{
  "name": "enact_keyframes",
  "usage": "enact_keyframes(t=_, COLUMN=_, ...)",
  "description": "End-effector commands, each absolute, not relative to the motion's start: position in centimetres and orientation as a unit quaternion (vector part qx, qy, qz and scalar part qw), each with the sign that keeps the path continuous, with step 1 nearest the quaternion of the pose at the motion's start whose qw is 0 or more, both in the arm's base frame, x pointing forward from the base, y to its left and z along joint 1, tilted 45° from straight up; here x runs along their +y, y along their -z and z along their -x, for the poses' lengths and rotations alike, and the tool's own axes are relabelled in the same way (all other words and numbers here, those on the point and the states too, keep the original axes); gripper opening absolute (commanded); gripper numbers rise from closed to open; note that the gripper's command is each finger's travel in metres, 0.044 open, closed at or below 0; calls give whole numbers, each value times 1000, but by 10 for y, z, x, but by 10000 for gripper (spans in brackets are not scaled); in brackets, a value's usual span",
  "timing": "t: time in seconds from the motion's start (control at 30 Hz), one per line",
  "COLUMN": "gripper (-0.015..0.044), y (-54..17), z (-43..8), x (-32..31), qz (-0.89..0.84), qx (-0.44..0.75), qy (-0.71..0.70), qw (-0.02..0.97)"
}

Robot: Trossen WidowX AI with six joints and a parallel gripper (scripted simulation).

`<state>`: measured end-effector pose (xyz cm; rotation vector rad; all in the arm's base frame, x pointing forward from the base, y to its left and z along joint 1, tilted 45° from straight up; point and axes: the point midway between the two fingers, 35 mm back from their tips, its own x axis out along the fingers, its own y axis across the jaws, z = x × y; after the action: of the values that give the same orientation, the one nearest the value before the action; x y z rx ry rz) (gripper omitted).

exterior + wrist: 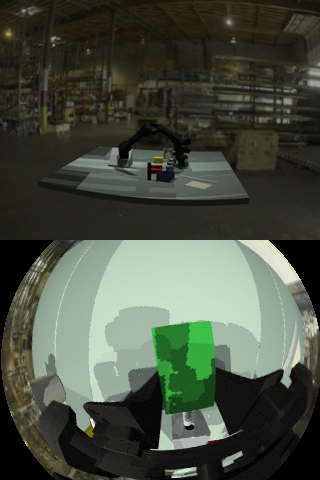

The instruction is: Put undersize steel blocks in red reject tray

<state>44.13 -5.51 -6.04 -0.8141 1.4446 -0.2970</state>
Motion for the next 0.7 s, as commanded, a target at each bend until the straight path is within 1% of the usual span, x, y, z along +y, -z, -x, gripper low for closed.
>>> enact_keyframes(t=0.0, gripper=0, y=53, z=-445, x=-54, qz=361, qx=635, qy=131, qw=670)
enact_keyframes(t=0.67, gripper=0, y=52, z=-447, x=-52, qz=361, qx=635, qy=131, qw=670)
